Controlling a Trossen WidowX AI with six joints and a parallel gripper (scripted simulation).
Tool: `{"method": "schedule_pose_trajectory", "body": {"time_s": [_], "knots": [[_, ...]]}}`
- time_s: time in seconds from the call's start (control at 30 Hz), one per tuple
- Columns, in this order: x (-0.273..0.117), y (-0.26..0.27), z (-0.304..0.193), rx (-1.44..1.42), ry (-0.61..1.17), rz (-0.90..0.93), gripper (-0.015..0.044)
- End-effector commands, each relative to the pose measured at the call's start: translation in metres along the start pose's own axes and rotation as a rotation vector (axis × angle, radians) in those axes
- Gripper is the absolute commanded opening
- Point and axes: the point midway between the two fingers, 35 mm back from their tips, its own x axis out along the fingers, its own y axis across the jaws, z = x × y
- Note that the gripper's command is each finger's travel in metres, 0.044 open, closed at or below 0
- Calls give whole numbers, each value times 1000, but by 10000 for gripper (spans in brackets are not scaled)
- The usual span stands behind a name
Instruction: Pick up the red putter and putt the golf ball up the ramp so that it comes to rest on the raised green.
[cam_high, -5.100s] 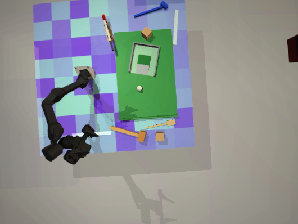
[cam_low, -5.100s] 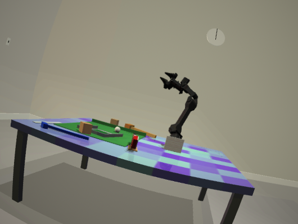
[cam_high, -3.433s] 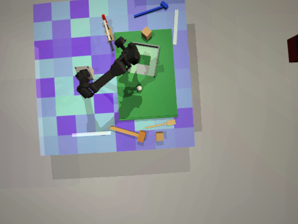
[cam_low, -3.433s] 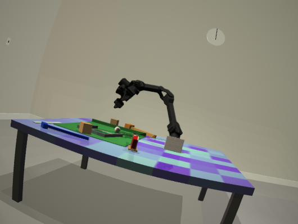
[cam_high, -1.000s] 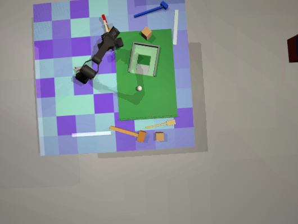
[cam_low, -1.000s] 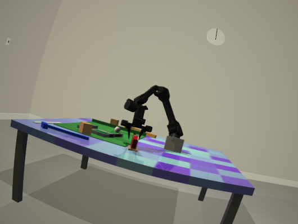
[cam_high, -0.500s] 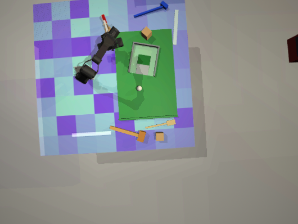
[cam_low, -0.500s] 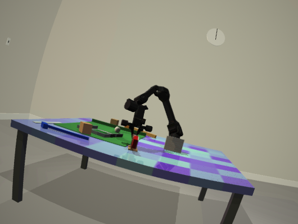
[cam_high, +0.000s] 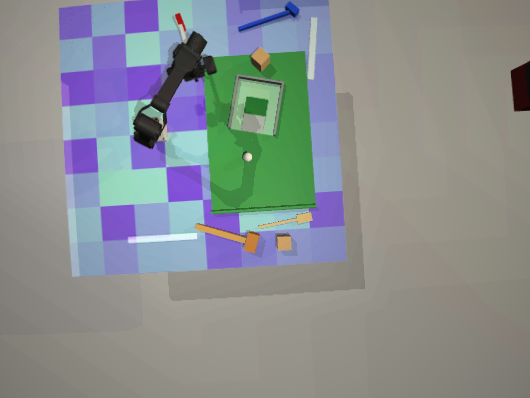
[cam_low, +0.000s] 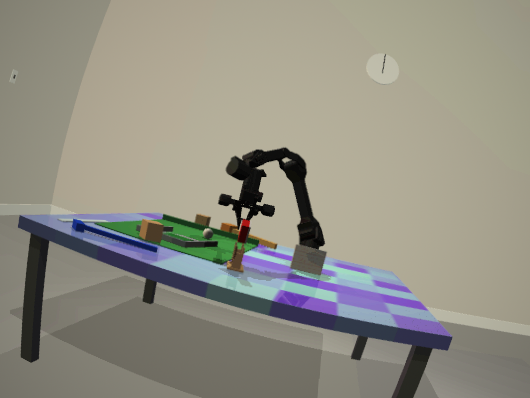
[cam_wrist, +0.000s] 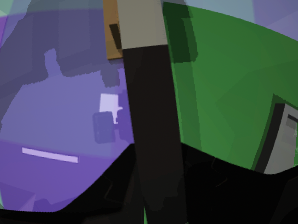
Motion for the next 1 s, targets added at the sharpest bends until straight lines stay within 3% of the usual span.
{"method": "schedule_pose_trajectory", "body": {"time_s": [0.0, 0.2, 0.97], "knots": [[-23, 2, 6, 6, -12, 0, 0], [-22, 0, -4, 48, -3, -13, 0], [-85, 5, -136, 820, 20, -119, 0]]}}
